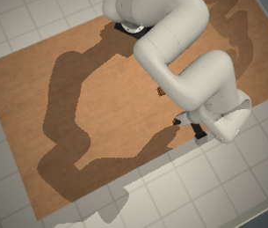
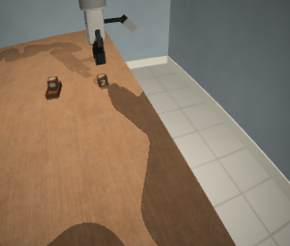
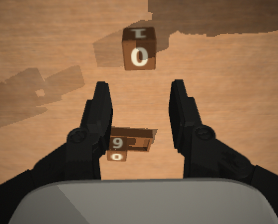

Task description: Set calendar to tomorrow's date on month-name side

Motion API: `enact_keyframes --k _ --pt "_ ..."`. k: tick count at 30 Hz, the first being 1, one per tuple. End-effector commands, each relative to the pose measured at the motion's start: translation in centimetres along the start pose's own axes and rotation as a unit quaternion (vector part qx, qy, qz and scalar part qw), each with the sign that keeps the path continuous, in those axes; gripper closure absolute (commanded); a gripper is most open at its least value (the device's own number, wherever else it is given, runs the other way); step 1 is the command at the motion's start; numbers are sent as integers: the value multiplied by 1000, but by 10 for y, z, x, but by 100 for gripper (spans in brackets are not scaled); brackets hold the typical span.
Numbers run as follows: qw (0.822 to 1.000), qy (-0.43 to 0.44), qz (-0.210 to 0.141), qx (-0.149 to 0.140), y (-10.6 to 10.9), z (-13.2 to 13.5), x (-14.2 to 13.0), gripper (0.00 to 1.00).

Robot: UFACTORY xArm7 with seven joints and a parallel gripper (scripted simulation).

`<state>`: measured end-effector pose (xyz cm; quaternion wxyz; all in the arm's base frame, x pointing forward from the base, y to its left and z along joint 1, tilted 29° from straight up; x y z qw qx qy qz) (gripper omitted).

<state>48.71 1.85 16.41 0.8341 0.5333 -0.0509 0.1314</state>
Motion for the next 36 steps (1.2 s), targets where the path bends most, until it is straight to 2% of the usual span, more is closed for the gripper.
enact_keyframes --k 1,5,6,26,29,31,34,36 --pt "1000 0 2 0 13 0 1 51" --pt "1000 0 2 0 14 0 1 51" --pt "1000 0 2 0 14 0 1 0" --pt "1000 0 2 0 14 0 1 0" --pt "1000 -1 2 -2 17 2 23 0" --pt "1000 -1 2 -2 17 2 23 0" --pt "1000 -3 2 0 21 5 50 0" --pt "1000 -3 2 0 21 6 54 0"
Point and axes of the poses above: the point where the finger pads meet when closed, its own y axis back along the fingers, its own z axis across the jaws, x = y × z, the point moved 8 cm from there along y, back along the fingers, and after that the axes turned 9 degrees about y, right-handed, at the moved point
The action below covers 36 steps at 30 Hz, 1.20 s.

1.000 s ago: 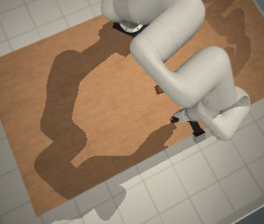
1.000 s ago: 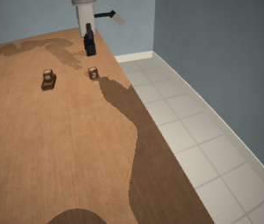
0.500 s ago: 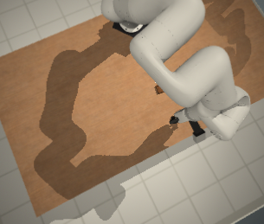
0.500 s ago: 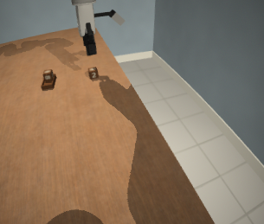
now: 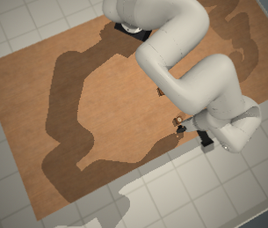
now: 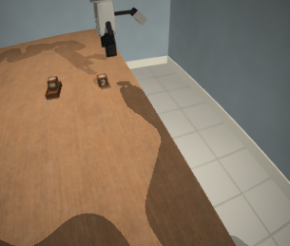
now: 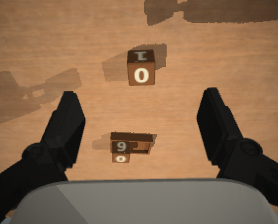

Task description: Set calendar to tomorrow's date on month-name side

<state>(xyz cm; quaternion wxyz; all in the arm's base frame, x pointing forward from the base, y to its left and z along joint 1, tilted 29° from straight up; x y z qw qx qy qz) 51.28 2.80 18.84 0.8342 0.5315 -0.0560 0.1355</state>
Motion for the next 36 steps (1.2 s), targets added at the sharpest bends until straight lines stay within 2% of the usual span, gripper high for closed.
enact_keyframes --k 1,12,21,31,36 --pt "1000 -1 -5 2 3 3 22 0" --pt "1000 -1 -5 2 -19 2 22 0" --pt "1000 -1 -5 2 -53 2 22 0" --pt "1000 -1 -5 2 -58 2 22 0" --pt "1000 -1 -5 2 -67 2 22 0"
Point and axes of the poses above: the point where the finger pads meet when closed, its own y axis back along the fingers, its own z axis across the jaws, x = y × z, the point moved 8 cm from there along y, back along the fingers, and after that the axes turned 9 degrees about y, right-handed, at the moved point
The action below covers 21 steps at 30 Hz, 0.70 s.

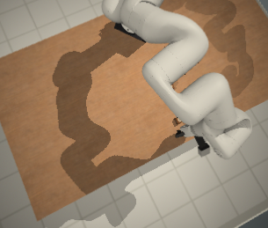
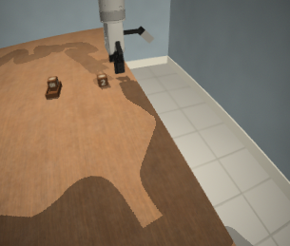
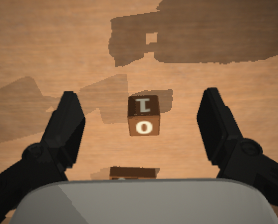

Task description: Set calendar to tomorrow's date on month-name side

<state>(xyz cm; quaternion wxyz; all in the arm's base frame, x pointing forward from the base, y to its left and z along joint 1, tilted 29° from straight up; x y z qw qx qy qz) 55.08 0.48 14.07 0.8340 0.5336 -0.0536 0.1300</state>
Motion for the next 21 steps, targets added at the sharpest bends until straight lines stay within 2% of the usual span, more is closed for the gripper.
enact_keyframes --k 1,7,21 --pt "1000 0 1 0 -8 0 1 0" --pt "1000 0 1 0 -20 0 1 0" --pt "1000 0 1 0 -21 0 1 0"
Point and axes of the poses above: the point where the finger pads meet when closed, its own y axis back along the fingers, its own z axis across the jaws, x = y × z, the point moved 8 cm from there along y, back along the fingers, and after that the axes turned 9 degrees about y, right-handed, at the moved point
